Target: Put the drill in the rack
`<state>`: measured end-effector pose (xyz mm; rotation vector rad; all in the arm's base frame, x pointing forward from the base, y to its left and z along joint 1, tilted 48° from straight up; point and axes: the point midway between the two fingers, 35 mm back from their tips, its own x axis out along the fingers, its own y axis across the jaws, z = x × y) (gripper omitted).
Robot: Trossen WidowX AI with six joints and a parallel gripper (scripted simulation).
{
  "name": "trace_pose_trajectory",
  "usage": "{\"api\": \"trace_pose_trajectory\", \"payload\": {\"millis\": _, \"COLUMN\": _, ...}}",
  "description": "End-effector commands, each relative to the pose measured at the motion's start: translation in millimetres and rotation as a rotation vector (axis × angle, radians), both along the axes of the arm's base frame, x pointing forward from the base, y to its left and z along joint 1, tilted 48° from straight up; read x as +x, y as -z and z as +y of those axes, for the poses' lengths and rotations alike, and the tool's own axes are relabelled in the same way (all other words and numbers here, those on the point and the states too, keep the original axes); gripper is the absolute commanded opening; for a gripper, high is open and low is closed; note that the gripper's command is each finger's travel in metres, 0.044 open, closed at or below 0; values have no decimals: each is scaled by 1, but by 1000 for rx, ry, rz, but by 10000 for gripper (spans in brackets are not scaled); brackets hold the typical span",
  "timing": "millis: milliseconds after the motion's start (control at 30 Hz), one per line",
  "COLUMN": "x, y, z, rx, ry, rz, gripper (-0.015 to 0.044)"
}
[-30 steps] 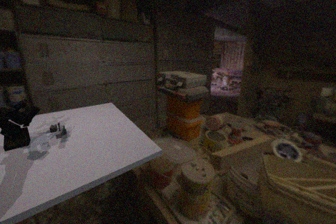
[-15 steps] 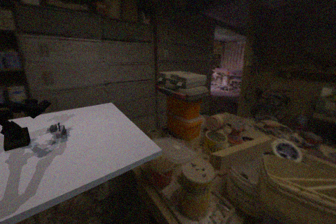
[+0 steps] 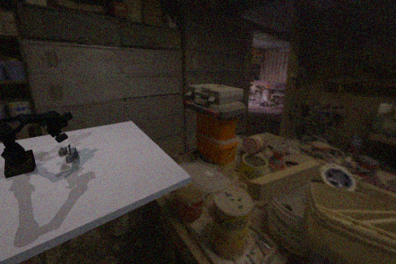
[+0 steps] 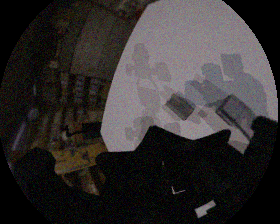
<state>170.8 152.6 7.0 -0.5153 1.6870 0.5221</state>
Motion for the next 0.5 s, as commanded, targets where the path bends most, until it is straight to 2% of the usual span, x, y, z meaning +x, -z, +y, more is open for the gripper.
{"api": "trace_pose_trajectory", "payload": {"millis": 0, "x": 47, "y": -44, "z": -49, "rx": -403, "ry": 293, "rz": -193, "gripper": 0}}
{"api": "trace_pose_trajectory", "payload": {"millis": 267, "x": 91, "y": -111, "z": -96, "rx": -746, "ry": 509, "rz": -489, "gripper": 0}}
{"api": "trace_pose_trajectory", "payload": {"millis": 467, "x": 95, "y": -118, "z": -99, "rx": -771, "ry": 523, "rz": -520, "gripper": 0}}
